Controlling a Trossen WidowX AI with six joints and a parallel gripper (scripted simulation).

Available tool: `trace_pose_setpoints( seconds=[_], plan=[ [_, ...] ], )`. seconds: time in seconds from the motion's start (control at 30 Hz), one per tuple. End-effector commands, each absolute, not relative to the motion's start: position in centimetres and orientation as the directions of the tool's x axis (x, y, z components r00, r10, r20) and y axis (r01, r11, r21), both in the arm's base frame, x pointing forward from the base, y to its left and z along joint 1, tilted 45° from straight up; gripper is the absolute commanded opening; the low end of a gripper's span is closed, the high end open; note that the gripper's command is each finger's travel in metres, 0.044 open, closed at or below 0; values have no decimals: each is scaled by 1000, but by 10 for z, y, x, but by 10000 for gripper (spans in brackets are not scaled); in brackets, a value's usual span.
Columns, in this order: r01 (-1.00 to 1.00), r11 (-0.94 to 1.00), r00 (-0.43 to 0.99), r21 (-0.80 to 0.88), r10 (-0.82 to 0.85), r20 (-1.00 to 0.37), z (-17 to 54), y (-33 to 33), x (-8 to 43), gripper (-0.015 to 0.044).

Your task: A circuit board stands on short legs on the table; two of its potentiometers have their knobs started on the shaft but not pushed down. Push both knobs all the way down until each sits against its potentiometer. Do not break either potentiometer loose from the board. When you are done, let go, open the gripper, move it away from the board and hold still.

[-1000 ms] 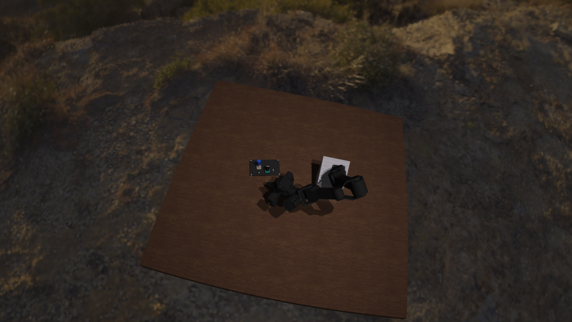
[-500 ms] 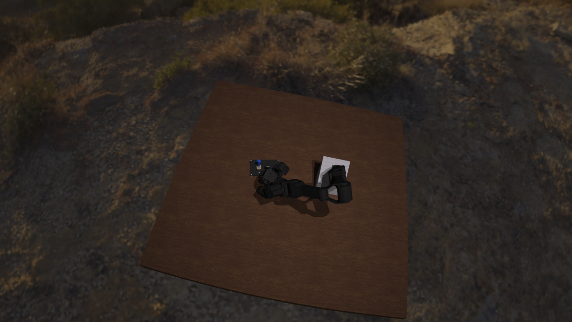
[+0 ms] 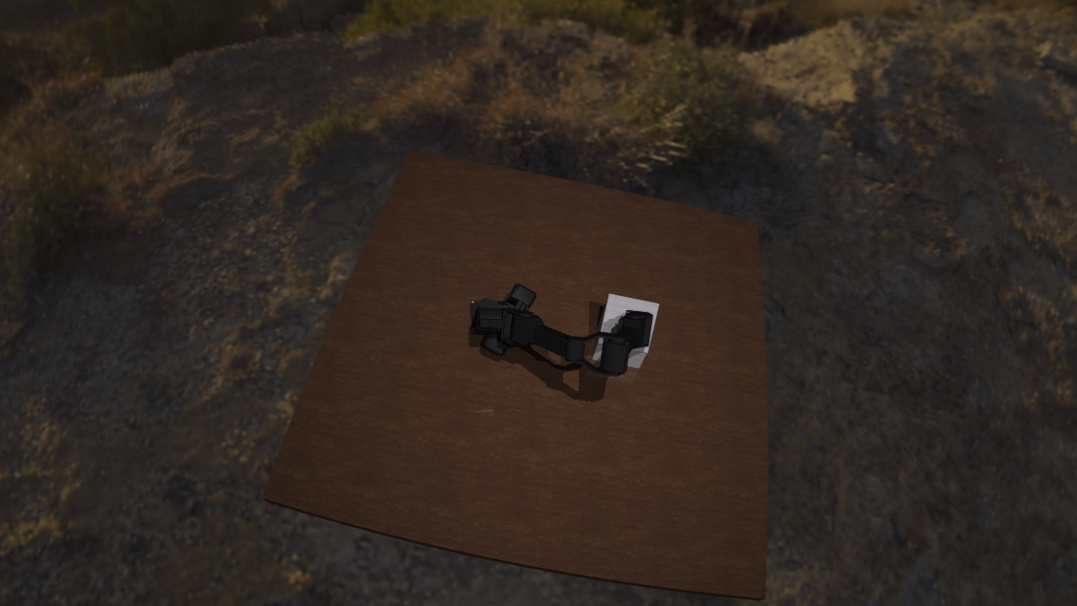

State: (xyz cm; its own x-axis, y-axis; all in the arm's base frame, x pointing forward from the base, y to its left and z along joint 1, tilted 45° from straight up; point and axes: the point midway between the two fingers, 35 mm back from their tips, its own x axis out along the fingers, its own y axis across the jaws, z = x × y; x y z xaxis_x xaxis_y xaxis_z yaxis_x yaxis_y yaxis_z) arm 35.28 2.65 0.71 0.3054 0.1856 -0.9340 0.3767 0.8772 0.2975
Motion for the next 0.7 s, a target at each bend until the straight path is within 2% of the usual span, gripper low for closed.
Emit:
trace_pose_setpoints(
  seconds=[0.0, 0.3, 0.53, 0.67],
  plan=[
    [344, 877, 227, 335, 269, -936, 2, 17, 354, 0],
    [294, 807, 95, 512, 508, -856, -2, -10, 356, 0],
    [273, 684, 80, 676, 684, -725, 4, -32, 358, 0],
    [272, 669, 83, 691, 700, -710, 5, -35, 359, 0]
  ],
)
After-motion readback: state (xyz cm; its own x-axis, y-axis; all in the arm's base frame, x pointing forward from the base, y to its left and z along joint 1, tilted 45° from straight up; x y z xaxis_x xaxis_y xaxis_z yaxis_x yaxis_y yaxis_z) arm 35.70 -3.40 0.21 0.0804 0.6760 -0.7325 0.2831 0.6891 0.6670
